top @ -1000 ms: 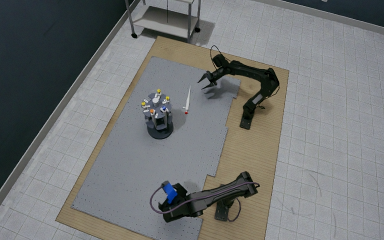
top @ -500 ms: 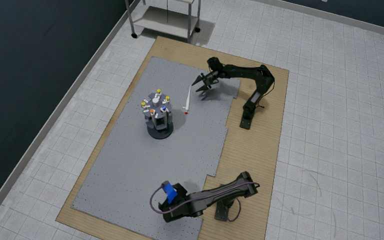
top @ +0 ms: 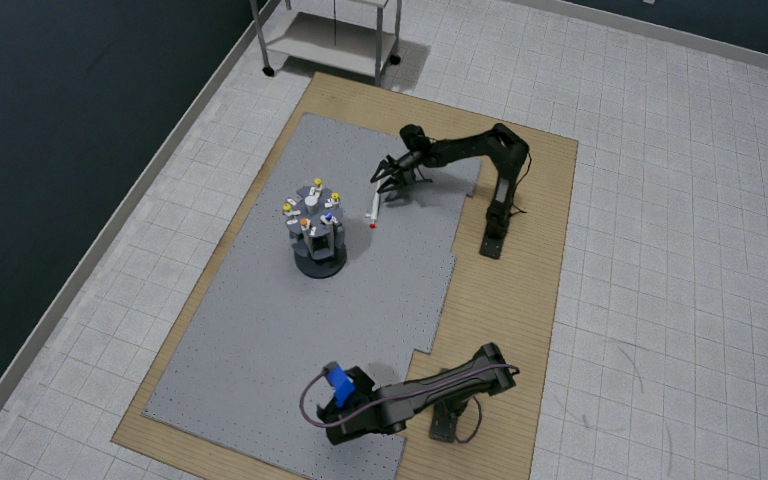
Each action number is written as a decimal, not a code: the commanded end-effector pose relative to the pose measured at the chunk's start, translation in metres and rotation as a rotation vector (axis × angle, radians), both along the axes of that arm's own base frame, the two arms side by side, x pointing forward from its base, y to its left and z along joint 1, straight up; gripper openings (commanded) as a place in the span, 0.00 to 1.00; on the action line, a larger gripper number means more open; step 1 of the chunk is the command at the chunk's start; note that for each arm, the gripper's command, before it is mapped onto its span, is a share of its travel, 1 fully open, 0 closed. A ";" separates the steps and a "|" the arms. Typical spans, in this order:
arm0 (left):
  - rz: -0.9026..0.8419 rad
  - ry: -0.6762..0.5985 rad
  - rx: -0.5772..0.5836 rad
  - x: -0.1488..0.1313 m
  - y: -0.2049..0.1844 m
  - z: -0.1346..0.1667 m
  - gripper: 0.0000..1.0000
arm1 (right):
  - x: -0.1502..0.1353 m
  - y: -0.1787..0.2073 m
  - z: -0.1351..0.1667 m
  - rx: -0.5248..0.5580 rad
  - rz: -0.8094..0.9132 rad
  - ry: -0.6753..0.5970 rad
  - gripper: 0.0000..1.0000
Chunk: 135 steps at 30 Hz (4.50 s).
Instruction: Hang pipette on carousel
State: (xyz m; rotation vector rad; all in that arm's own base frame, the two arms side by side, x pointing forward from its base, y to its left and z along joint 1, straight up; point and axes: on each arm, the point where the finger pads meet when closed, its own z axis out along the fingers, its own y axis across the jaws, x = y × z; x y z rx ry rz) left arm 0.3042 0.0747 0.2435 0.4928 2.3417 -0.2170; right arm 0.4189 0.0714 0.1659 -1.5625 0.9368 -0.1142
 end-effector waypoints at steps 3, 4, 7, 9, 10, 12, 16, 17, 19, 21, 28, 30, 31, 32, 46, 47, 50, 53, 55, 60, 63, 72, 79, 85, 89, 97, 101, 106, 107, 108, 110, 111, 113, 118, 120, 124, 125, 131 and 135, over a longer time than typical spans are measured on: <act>-0.010 -0.039 0.008 0.004 0.001 0.009 1.00 | 0.008 0.026 -0.002 0.014 0.103 -0.162 0.49; -0.010 -0.039 0.008 0.004 0.001 0.009 1.00 | 0.012 0.032 -0.004 0.013 0.120 -0.195 0.49; -0.010 -0.039 0.008 0.004 0.001 0.009 1.00 | 0.032 0.048 0.002 0.001 0.174 -0.333 0.49; -0.010 -0.039 0.008 0.004 0.001 0.009 1.00 | 0.039 0.059 -0.003 -0.002 0.209 -0.398 0.49; -0.010 -0.039 0.008 0.004 0.001 0.009 1.00 | 0.043 0.064 -0.005 -0.003 0.226 -0.430 0.49; -0.010 -0.039 0.008 0.004 0.001 0.009 1.00 | 0.043 0.064 -0.005 -0.003 0.226 -0.430 0.49; -0.010 -0.039 0.008 0.004 0.001 0.009 1.00 | 0.045 0.055 -0.006 -0.014 0.269 -0.543 0.49; -0.010 -0.039 0.008 0.004 0.001 0.009 1.00 | 0.045 0.055 -0.006 -0.014 0.269 -0.543 0.49; -0.010 -0.039 0.008 0.004 0.001 0.009 1.00 | 0.037 0.062 -0.015 -0.003 0.283 -0.515 0.49; -0.010 -0.039 0.008 0.004 0.001 0.009 1.00 | 0.036 0.063 -0.016 -0.002 0.284 -0.511 0.49; -0.010 -0.039 0.008 0.004 0.001 0.009 1.00 | 0.047 0.068 -0.006 -0.012 0.272 -0.544 0.49; -0.010 -0.039 0.008 0.004 0.001 0.009 1.00 | 0.048 0.070 -0.006 -0.012 0.272 -0.544 0.49; -0.010 -0.039 0.008 0.004 0.001 0.009 1.00 | 0.049 0.073 -0.006 -0.012 0.272 -0.544 0.49; -0.010 -0.039 0.008 0.004 0.001 0.009 1.00 | 0.050 0.075 -0.006 -0.012 0.272 -0.544 0.49; -0.010 -0.039 0.008 0.004 0.001 0.009 1.00 | 0.052 0.087 -0.006 -0.012 0.271 -0.534 0.49; -0.010 -0.039 0.008 0.004 0.001 0.009 1.00 | 0.052 0.087 -0.006 -0.012 0.271 -0.534 0.49; -0.010 -0.039 0.008 0.004 0.001 0.009 1.00 | 0.052 0.087 -0.006 -0.012 0.271 -0.534 0.49; -0.010 -0.039 0.008 0.004 0.001 0.009 1.00 | 0.052 0.087 -0.006 -0.012 0.271 -0.534 0.49; -0.010 -0.039 0.008 0.004 0.001 0.009 1.00 | 0.052 0.087 -0.006 -0.012 0.271 -0.534 0.49; -0.010 -0.039 0.008 0.004 0.001 0.009 1.00 | 0.052 0.087 -0.006 -0.012 0.271 -0.534 0.49; -0.010 -0.039 0.008 0.004 0.001 0.009 1.00 | 0.052 0.087 -0.006 -0.012 0.271 -0.534 0.49; -0.010 -0.039 0.008 0.004 0.001 0.009 1.00 | 0.054 0.086 -0.005 -0.012 0.271 -0.534 0.49; -0.010 -0.039 0.008 0.004 0.001 0.009 1.00 | 0.054 0.086 -0.005 -0.012 0.271 -0.534 0.49; -0.010 -0.039 0.008 0.004 0.001 0.009 1.00 | 0.054 0.086 -0.005 -0.012 0.271 -0.534 0.49; -0.010 -0.039 0.008 0.004 0.001 0.009 1.00 | 0.061 0.096 -0.009 -0.008 0.271 -0.520 0.49; -0.010 -0.039 0.008 0.004 0.001 0.009 1.00 | 0.064 0.106 -0.009 -0.008 0.271 -0.521 0.49; -0.010 -0.039 0.008 0.004 0.001 0.009 1.00 | 0.067 0.112 -0.009 -0.008 0.271 -0.521 0.49; -0.010 -0.039 0.008 0.004 0.001 0.009 1.00 | 0.070 0.120 -0.006 -0.008 0.271 -0.527 0.49; -0.010 -0.039 0.008 0.004 0.001 0.009 1.00 | 0.071 0.121 -0.006 -0.008 0.271 -0.526 0.49; -0.010 -0.039 0.008 0.004 0.001 0.009 1.00 | 0.071 0.123 -0.008 -0.008 0.271 -0.523 0.49; -0.010 -0.039 0.008 0.004 0.001 0.009 1.00 | 0.073 0.126 -0.008 -0.008 0.271 -0.522 0.49; -0.010 -0.039 0.008 0.004 0.001 0.009 1.00 | 0.073 0.127 -0.008 -0.008 0.271 -0.523 0.49; -0.010 -0.039 0.008 0.004 0.001 0.009 1.00 | 0.074 0.129 -0.007 -0.008 0.271 -0.525 0.49; -0.010 -0.039 0.008 0.004 0.001 0.009 1.00 | 0.076 0.135 -0.008 -0.008 0.271 -0.522 0.49; -0.010 -0.039 0.008 0.004 0.001 0.009 1.00 | 0.078 0.138 -0.008 -0.008 0.271 -0.522 0.49; -0.010 -0.039 0.008 0.004 0.001 0.009 1.00 | 0.080 0.145 -0.006 -0.008 0.271 -0.527 0.49; -0.010 -0.039 0.008 0.004 0.001 0.009 1.00 | 0.081 0.146 -0.005 -0.008 0.271 -0.528 0.49; -0.010 -0.039 0.008 0.004 0.001 0.009 1.00 | 0.083 0.152 -0.008 -0.007 0.271 -0.522 0.49; -0.010 -0.039 0.008 0.004 0.001 0.009 1.00 | 0.081 0.150 -0.004 -0.010 0.270 -0.536 0.49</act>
